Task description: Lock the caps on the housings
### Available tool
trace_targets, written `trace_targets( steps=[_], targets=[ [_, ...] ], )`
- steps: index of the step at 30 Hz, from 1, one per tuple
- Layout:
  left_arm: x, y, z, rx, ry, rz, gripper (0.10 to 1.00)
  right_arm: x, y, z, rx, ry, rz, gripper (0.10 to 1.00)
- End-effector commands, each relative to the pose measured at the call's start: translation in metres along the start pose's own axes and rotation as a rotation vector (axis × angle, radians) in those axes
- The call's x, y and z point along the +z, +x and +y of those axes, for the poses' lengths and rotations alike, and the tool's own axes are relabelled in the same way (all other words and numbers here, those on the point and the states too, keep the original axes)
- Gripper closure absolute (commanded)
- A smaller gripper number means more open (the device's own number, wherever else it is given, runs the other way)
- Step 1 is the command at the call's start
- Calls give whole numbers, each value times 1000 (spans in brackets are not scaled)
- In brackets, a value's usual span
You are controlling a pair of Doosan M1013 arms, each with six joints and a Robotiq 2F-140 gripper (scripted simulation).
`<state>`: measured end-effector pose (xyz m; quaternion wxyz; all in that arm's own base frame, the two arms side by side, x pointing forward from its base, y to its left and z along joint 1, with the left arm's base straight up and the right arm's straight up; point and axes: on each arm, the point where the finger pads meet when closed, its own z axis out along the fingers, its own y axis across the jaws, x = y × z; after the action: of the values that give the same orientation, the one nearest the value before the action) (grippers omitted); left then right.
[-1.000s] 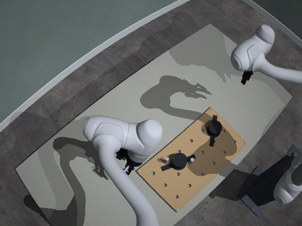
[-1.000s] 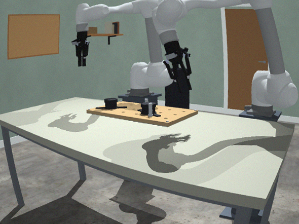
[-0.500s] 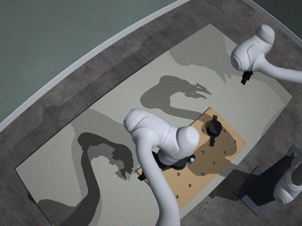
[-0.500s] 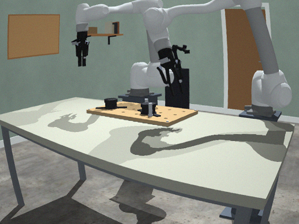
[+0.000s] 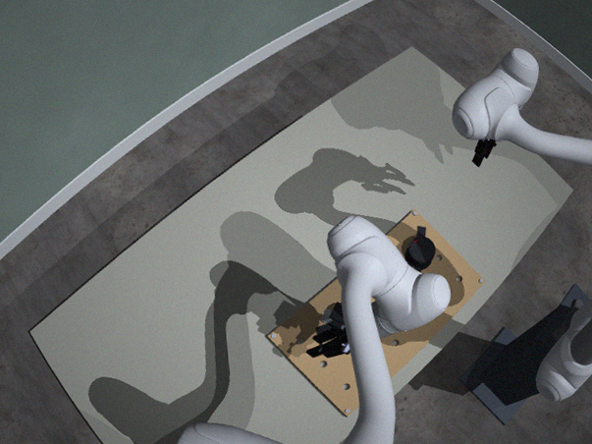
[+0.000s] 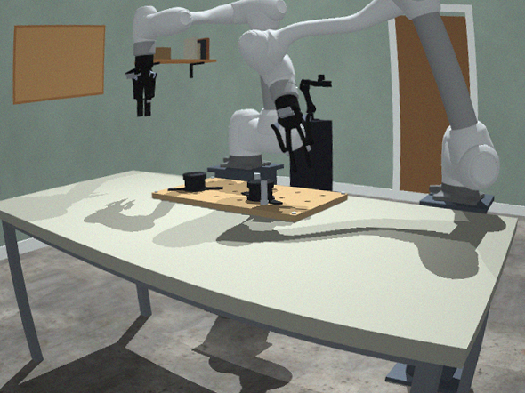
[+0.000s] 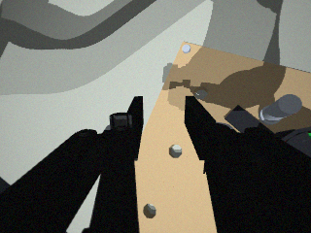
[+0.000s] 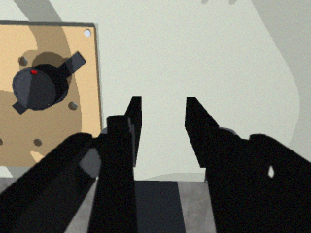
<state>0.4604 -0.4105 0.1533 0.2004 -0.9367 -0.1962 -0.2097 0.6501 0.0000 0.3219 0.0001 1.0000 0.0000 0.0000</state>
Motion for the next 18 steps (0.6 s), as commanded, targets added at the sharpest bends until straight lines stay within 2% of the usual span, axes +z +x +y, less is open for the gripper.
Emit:
trace_targets(
  steps=[1,18],
  targets=[
    [-8,-20,9,-26,-12,44,759,-1,0,0,0,0,1,770],
    [-52,-99,72,-128,-126,193,759,-1,0,0,0,0,1,770]
  ],
)
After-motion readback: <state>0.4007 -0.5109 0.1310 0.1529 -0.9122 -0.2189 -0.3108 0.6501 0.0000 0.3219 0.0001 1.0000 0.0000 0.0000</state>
